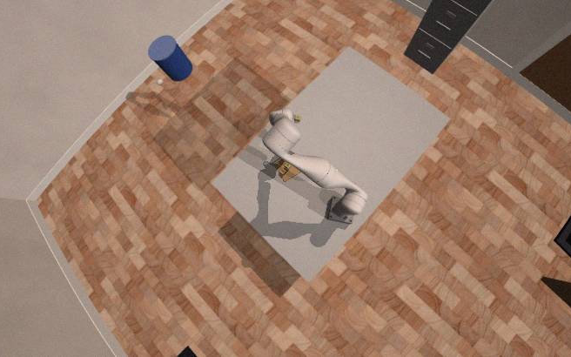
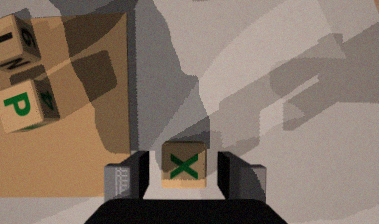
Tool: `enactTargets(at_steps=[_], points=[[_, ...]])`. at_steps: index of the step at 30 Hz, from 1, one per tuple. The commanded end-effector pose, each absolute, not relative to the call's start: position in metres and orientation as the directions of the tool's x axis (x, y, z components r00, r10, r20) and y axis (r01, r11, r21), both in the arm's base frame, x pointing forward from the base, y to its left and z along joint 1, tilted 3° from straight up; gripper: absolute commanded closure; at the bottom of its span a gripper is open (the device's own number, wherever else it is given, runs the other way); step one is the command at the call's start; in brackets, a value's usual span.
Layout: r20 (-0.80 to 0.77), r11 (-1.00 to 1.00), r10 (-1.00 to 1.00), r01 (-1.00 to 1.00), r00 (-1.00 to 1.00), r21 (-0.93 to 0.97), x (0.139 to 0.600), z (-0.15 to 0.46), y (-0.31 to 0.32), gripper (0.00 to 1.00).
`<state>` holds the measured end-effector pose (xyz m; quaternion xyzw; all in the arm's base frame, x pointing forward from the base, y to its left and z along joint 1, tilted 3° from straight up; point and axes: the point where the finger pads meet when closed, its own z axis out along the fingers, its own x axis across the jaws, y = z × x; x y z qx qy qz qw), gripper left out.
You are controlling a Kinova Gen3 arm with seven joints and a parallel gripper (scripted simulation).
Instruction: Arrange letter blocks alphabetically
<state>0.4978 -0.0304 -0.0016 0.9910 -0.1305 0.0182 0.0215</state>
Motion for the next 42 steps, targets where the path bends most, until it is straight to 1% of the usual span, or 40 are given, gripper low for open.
enactTargets(at_steps=[1,34,42], points=[[0.043,-0.965,-0.258,-0.260,0.965,0.037,0.4984,-0.0010,-0.0306,0.12],[0.043,-0.965,-0.258,-0.260,0.965,0.037,0.4991,-0.0013,-0.0306,0.12],[0.043,-0.965,-0.258,-0.260,0.965,0.037,0.4994,-0.0104,-0.0310,0.12]])
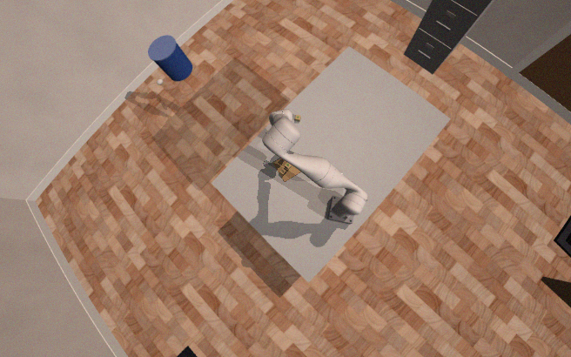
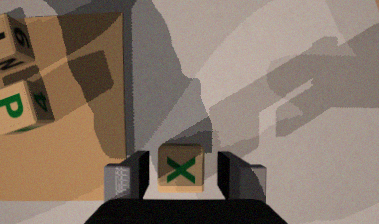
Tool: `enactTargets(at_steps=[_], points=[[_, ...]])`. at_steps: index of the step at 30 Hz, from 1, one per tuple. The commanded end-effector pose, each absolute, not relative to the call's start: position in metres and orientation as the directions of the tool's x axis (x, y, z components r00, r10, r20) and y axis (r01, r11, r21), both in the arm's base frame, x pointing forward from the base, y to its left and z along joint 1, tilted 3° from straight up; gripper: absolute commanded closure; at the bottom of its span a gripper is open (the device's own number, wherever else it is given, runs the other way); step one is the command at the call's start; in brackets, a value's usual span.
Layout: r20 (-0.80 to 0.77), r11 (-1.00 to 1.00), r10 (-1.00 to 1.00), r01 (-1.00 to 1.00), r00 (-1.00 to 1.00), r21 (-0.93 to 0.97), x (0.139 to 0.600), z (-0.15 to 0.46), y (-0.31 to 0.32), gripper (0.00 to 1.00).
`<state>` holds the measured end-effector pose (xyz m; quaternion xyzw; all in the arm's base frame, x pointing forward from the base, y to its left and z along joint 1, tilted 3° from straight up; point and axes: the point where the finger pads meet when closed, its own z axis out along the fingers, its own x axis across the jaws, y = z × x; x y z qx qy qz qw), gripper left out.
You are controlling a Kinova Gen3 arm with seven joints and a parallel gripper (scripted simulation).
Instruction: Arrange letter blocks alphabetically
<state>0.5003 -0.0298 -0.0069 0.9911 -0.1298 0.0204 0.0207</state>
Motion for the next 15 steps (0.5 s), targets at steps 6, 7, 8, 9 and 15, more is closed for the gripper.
enactTargets(at_steps=[6,7,8,9,15], points=[[0.043,-0.965,-0.258,-0.260,0.965,0.037,0.500,-0.019,-0.031,0.12],[0.043,-0.965,-0.258,-0.260,0.965,0.037,0.500,-0.021,-0.032,0.12],[0.043,-0.965,-0.258,-0.260,0.965,0.037,0.500,-0.024,-0.032,0.12],[0.043,-0.965,-0.258,-0.260,0.965,0.037,0.500,-0.026,-0.032,0.12],[0.043,-0.965,-0.258,-0.260,0.965,0.037,0.500,-0.036,-0.032,0.12]])
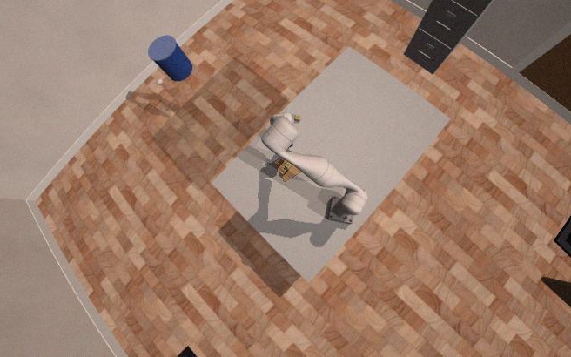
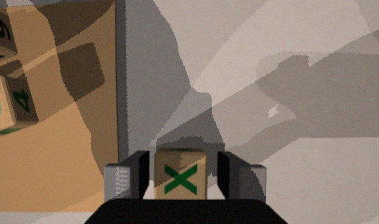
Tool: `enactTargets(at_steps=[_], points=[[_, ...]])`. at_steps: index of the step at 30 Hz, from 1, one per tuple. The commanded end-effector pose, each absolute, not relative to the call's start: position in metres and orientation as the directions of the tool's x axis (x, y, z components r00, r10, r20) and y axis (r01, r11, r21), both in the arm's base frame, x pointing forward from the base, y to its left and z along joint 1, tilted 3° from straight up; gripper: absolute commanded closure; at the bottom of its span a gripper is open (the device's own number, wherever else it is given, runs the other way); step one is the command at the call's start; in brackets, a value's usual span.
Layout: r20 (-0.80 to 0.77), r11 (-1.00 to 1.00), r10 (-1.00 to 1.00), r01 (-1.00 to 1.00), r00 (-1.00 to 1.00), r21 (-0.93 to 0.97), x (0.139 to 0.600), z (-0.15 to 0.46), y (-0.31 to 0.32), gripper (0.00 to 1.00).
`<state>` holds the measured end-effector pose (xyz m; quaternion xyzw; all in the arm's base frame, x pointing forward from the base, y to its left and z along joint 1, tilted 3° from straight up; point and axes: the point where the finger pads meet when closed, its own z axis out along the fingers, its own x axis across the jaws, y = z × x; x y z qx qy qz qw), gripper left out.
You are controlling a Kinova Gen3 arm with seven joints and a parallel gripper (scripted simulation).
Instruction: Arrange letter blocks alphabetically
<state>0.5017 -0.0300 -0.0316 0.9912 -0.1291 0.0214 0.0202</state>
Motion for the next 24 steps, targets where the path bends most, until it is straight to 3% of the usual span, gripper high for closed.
enactTargets(at_steps=[1,24], points=[[0.043,-0.965,-0.258,-0.260,0.965,0.037,0.5003,-0.0365,-0.0323,0.12],[0.043,-0.965,-0.258,-0.260,0.965,0.037,0.5003,-0.0379,-0.0323,0.13]])
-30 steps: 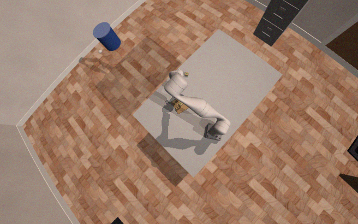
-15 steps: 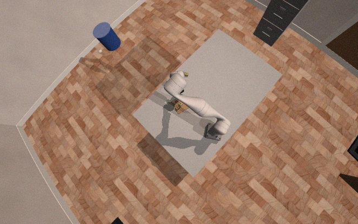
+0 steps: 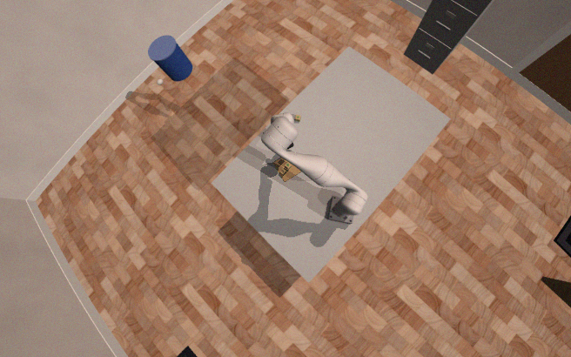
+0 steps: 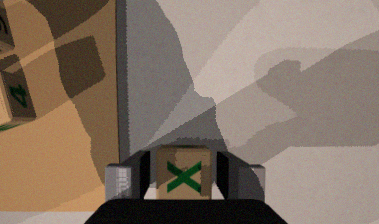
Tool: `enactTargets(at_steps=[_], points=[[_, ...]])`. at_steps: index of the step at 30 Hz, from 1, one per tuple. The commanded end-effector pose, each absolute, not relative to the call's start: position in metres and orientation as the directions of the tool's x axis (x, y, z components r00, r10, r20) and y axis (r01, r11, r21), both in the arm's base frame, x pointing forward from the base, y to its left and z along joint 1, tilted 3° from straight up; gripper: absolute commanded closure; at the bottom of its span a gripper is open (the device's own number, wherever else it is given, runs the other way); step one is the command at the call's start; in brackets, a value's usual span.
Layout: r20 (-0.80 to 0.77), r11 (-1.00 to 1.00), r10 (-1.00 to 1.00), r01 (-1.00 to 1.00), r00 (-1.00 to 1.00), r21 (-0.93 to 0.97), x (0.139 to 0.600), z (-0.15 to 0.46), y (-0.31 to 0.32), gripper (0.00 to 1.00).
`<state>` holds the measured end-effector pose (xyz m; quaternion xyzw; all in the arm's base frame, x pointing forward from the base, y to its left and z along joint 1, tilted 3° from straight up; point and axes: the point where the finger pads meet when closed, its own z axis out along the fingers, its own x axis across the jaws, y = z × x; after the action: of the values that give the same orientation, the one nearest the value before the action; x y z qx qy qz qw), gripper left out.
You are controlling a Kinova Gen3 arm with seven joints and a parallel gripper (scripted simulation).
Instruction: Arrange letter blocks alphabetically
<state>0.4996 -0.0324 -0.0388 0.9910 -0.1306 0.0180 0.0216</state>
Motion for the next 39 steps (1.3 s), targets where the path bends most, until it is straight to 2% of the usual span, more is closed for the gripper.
enactTargets(at_steps=[1,15,16,39], points=[[0.043,-0.965,-0.258,-0.260,0.965,0.037,0.5003,-0.0379,-0.0323,0.13],[0.043,-0.965,-0.258,-0.260,0.965,0.037,0.5003,-0.0379,-0.0323,0.13],[0.043,-0.965,-0.258,-0.260,0.965,0.037,0.5003,-0.0379,-0.0323,0.43],[0.043,-0.965,-0.258,-0.260,0.965,0.037,0.5003,-0.0379,-0.0323,0.43]])
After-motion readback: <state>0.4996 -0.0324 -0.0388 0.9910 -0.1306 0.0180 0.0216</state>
